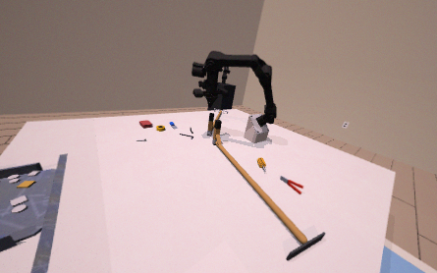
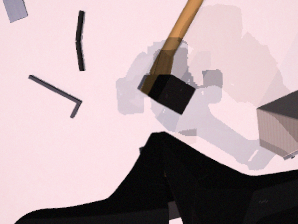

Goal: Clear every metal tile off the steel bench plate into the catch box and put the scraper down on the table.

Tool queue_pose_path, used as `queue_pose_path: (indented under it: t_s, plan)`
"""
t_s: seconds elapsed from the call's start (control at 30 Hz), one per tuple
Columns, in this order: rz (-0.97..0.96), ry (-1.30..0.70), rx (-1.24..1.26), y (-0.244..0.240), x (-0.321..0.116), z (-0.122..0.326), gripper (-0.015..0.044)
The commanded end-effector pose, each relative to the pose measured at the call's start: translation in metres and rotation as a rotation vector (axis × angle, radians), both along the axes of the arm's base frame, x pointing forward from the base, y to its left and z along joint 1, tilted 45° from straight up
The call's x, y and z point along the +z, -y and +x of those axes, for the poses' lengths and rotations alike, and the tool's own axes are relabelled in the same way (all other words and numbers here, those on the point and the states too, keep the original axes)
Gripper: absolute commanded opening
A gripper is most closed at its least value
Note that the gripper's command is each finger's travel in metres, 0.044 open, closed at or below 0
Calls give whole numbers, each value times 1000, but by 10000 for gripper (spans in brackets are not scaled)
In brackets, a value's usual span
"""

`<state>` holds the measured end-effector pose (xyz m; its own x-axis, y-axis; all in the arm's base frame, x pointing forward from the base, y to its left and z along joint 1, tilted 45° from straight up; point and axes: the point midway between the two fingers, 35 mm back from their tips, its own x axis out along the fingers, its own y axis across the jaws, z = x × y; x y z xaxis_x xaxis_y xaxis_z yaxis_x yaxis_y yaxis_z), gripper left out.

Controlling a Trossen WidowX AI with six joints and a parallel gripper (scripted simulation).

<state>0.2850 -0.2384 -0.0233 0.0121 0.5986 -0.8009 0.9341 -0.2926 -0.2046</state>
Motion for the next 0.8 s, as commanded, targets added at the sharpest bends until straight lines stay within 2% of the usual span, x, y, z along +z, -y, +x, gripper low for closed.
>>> queue_pose_path:
  t_s: [0.0,0.77]
  plan:
    - [15,73,79,-5,1,-2,0]
    - [27,468,487,-17,12,-5,0]
